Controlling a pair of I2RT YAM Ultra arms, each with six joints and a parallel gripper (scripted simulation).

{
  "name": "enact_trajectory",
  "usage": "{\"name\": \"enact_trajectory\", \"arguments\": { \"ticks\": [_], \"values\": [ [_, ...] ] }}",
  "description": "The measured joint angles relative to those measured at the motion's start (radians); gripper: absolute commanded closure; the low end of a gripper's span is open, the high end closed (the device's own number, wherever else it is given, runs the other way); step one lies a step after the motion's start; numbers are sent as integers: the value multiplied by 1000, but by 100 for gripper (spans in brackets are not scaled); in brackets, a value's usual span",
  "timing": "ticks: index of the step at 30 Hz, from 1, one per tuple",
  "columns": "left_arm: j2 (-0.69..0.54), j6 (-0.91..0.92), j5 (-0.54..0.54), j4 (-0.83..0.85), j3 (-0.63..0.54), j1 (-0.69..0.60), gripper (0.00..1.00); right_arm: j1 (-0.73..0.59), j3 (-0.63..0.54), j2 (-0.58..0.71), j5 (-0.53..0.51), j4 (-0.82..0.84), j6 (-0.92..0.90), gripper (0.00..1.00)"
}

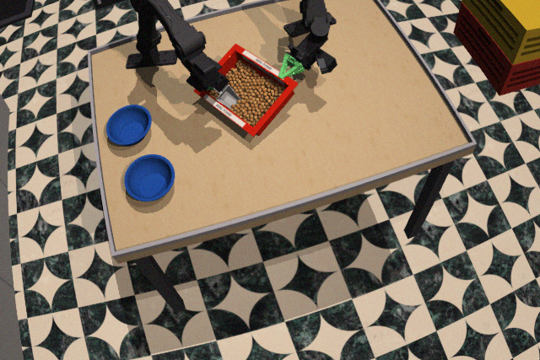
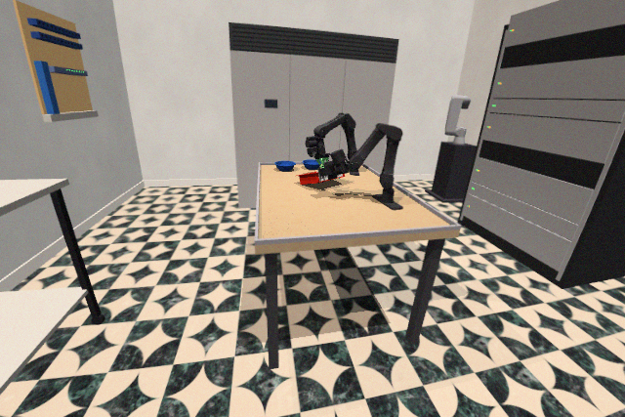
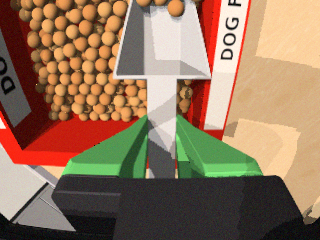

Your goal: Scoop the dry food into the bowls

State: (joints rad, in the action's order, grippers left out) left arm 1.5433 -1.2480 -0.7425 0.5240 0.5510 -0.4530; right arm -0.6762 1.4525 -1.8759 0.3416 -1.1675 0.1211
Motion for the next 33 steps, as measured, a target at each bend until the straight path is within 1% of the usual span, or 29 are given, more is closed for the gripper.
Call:
{"name": "enact_trajectory", "arguments": {
  "ticks": [15,29,33],
  "values": [
    [0,0,0,0,0,0,100,-8,-51,11,15,117,-33,100],
    [0,-1,1,0,0,0,100,-6,-58,11,24,135,-32,100],
    [0,-1,2,0,0,0,100,-8,-82,19,26,177,-42,100]
  ]
}}
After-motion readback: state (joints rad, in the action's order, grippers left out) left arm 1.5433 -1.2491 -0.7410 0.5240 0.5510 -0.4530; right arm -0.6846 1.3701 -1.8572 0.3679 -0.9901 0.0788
